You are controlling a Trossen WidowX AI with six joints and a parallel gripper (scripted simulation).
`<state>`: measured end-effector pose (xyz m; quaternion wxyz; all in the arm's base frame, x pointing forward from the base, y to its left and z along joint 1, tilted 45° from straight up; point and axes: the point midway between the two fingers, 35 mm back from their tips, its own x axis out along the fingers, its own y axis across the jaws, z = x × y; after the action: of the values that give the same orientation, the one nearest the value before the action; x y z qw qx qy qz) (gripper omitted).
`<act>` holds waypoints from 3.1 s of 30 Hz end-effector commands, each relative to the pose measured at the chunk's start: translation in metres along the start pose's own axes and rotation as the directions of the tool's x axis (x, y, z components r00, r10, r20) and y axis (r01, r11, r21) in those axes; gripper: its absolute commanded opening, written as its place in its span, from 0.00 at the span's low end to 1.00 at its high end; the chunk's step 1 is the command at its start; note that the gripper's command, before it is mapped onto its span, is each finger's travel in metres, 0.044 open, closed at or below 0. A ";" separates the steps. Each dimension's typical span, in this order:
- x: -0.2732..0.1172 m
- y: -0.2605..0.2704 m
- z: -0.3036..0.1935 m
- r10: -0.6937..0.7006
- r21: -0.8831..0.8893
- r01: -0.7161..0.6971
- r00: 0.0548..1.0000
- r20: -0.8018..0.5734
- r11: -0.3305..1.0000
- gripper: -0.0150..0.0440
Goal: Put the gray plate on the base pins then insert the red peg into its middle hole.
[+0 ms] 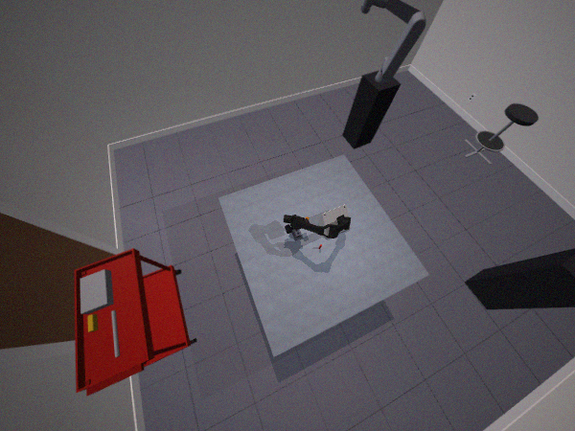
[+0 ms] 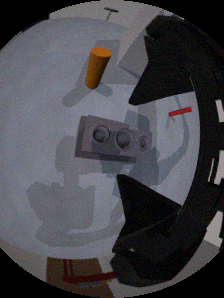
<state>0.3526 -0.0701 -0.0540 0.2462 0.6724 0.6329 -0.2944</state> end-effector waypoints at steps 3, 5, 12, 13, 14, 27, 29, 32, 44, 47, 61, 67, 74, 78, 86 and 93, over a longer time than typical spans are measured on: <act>-0.078 -0.003 0.000 0.035 -0.004 -0.035 0.999 0.012 0.999 1.00; -0.079 -0.001 0.002 0.035 -0.004 -0.035 0.999 0.012 0.999 1.00; -0.083 -0.010 -0.034 0.035 -0.080 -0.033 0.999 0.014 0.996 1.00; -0.085 -0.015 -0.048 0.035 -0.110 -0.033 0.999 0.015 0.993 1.00; -0.086 -0.021 -0.061 0.035 -0.140 -0.032 0.999 0.016 0.990 1.00; -0.071 -0.124 -0.190 0.029 -0.495 -0.023 1.000 0.004 0.869 1.00; -0.071 -0.126 -0.190 0.029 -0.499 -0.023 1.000 0.004 0.866 1.00; -0.068 -0.127 -0.189 0.029 -0.499 -0.023 1.000 0.004 0.866 1.00; -0.025 -0.126 -0.188 0.030 -0.500 -0.024 1.000 0.002 0.866 1.00; -0.021 -0.125 -0.188 0.030 -0.500 -0.024 1.000 0.003 0.866 1.00; 0.001 -0.124 -0.187 0.030 -0.500 -0.024 1.000 0.005 0.866 1.00; 0.011 -0.124 -0.187 0.030 -0.500 -0.024 1.000 0.004 0.866 1.00; 0.022 -0.124 -0.188 0.030 -0.500 -0.025 1.000 0.002 0.866 1.00; 0.029 -0.125 -0.188 0.030 -0.500 -0.026 1.000 0.000 0.865 1.00; 0.030 -0.125 -0.188 0.030 -0.500 -0.026 1.000 0.000 0.865 0.73; 0.030 -0.125 -0.188 0.030 -0.500 -0.026 1.000 0.000 0.865 0.42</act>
<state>0.2447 0.0921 0.0627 0.4207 0.5920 0.6769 -0.1202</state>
